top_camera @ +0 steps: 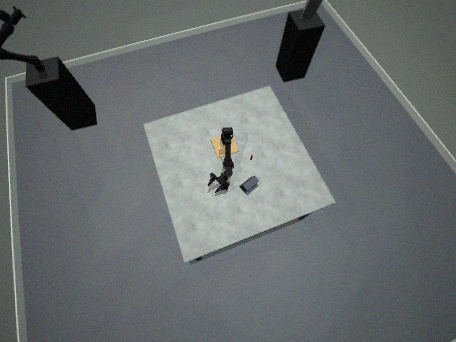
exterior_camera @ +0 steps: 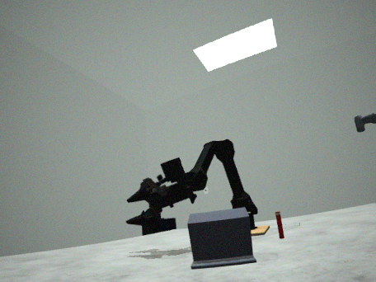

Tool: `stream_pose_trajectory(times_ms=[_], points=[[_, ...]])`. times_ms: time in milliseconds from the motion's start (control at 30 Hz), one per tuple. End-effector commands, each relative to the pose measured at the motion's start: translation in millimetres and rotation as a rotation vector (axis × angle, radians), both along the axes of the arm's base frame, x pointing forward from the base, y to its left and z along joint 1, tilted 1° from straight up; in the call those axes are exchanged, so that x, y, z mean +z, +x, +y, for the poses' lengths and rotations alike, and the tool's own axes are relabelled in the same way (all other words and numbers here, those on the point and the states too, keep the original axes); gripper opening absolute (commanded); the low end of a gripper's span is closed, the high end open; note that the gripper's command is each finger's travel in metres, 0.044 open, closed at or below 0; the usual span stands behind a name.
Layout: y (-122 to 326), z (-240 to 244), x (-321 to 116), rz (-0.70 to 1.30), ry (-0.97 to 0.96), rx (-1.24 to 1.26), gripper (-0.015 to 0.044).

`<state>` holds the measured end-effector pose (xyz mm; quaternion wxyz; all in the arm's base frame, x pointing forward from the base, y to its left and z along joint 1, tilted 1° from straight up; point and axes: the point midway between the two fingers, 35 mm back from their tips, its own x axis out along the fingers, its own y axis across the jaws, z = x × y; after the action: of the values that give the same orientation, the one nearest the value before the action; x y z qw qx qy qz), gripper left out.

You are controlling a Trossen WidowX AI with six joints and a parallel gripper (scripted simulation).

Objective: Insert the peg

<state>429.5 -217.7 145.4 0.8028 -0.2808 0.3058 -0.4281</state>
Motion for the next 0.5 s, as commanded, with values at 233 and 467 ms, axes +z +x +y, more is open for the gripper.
stream_pose_trajectory(times_ms=[233,467], points=[[23.2,73.2,-11.4,0.334,-0.025,0.322,0.044],[25.8,123.3,-19.8,0.543,-0.06,0.541,0.044]])
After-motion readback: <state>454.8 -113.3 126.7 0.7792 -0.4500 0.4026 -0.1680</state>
